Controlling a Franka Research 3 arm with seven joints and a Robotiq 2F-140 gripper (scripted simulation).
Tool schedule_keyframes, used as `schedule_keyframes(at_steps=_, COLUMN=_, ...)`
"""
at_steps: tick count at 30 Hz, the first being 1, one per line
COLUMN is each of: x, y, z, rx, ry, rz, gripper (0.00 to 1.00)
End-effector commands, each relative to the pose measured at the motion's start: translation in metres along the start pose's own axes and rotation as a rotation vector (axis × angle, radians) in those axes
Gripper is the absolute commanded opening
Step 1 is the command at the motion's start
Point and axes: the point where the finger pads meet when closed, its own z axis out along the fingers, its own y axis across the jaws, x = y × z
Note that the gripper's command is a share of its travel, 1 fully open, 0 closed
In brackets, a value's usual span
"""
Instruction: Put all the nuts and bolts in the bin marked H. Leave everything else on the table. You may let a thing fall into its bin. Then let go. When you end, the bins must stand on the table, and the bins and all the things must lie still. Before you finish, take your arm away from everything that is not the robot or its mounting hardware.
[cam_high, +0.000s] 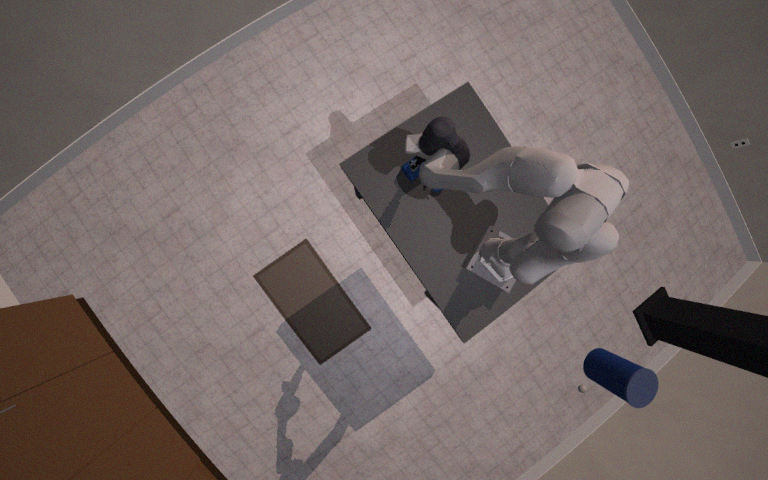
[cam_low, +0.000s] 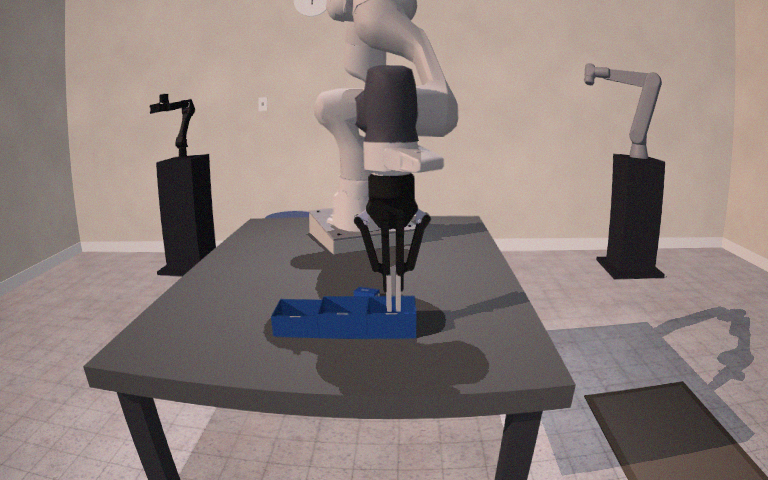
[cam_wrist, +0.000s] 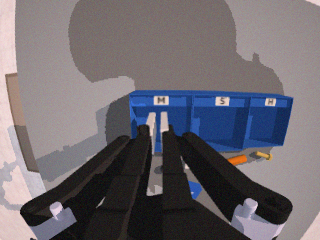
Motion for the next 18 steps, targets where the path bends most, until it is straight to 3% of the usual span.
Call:
schedule_keyframes(at_steps=1, x=-0.003, y=0.000, z=-0.003, rx=-0.003, ry=-0.007, rz=0.004, gripper=0.05)
schedule_keyframes(at_steps=10, x=-0.002, y=0.000, z=-0.035, rx=-0.003, ry=-0.007, rz=0.004, gripper=0.05)
schedule_keyframes(at_steps=18, x=-0.002, y=0.000, z=-0.036, rx=-0.003, ry=-0.007, rz=0.004, gripper=0.05)
